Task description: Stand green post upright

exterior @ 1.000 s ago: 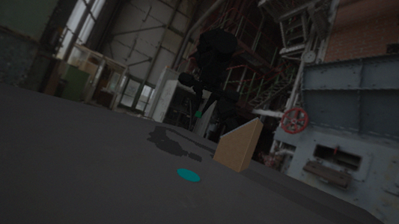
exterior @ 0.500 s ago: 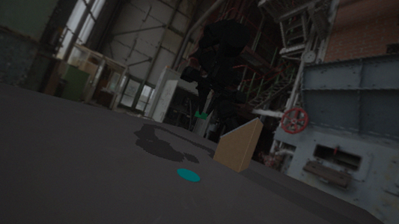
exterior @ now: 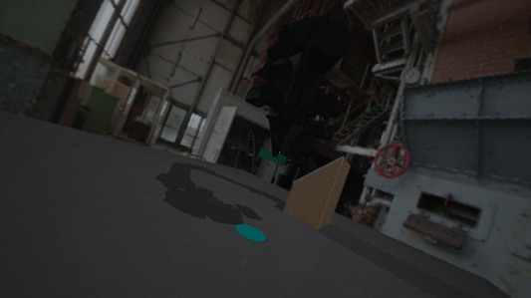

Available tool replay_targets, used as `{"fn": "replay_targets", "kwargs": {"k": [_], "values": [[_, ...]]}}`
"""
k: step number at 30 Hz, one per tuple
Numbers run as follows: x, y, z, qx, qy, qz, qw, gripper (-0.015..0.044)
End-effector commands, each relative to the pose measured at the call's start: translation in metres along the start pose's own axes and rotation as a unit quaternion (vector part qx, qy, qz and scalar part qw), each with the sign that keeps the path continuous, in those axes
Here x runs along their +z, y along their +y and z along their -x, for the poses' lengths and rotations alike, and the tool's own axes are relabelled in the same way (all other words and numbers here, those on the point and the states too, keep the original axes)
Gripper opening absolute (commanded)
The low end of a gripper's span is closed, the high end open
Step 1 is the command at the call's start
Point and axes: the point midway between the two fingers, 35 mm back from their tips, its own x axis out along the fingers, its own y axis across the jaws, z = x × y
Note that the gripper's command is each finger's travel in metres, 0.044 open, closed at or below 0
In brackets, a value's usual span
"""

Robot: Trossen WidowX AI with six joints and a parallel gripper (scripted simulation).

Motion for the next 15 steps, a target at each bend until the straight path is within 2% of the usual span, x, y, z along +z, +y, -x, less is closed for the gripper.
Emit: {"fn": "replay_targets", "kwargs": {"k": [1,15], "values": [[0.0030,0.0005,-0.0007,0.004,-0.004,0.007,1.000,0.0023],[0.0021,0.0060,-0.0106,0.045,-0.038,0.007,0.998,0.0023]]}}
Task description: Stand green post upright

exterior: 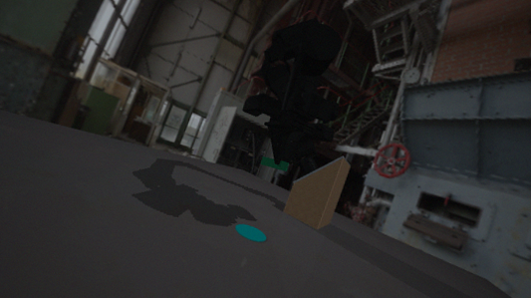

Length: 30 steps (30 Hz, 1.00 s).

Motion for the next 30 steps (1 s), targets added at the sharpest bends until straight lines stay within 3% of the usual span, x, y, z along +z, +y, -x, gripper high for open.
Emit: {"fn": "replay_targets", "kwargs": {"k": [1,30], "values": [[-0.001,0.001,-0.001,0.010,-0.013,-0.001,1.000,0.0023],[-0.002,0.009,-0.017,0.079,-0.097,0.000,0.992,0.0023]]}}
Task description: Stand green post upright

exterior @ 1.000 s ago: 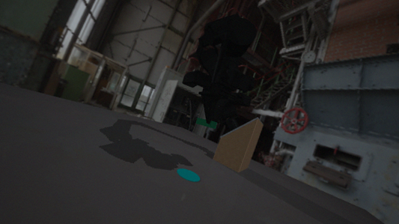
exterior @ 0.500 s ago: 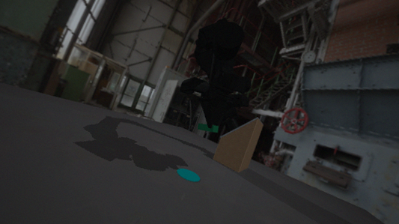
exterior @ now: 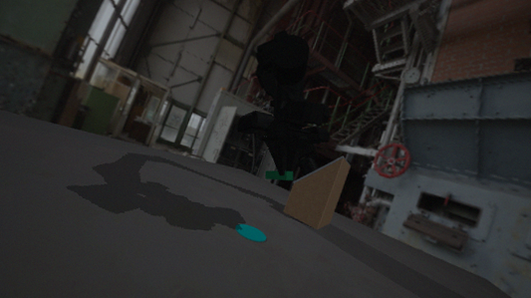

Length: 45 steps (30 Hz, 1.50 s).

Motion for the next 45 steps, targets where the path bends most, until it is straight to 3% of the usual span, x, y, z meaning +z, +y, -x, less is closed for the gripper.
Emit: {"fn": "replay_targets", "kwargs": {"k": [1,45], "values": [[-0.001,0.001,0.000,0.007,-0.015,0.000,1.000,0.0023],[-0.001,0.004,-0.012,0.068,-0.166,0.009,0.984,0.0023]]}}
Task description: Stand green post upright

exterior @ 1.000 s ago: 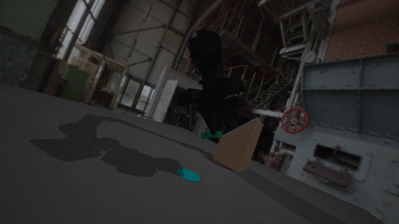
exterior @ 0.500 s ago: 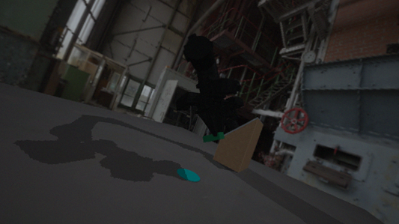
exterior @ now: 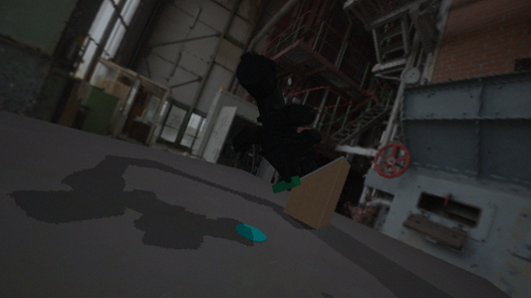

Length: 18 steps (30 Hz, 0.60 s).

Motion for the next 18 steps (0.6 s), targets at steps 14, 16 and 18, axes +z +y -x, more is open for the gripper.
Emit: {"fn": "replay_targets", "kwargs": {"k": [14,16,18], "values": [[-0.0003,-0.0003,0.0010,0.009,-0.064,0.009,0.998,0.0023],[-0.0003,-0.0004,0.0011,0.010,-0.072,0.010,0.997,0.0023],[-0.0003,-0.0005,0.0012,0.010,-0.079,0.011,0.997,0.0023]]}}
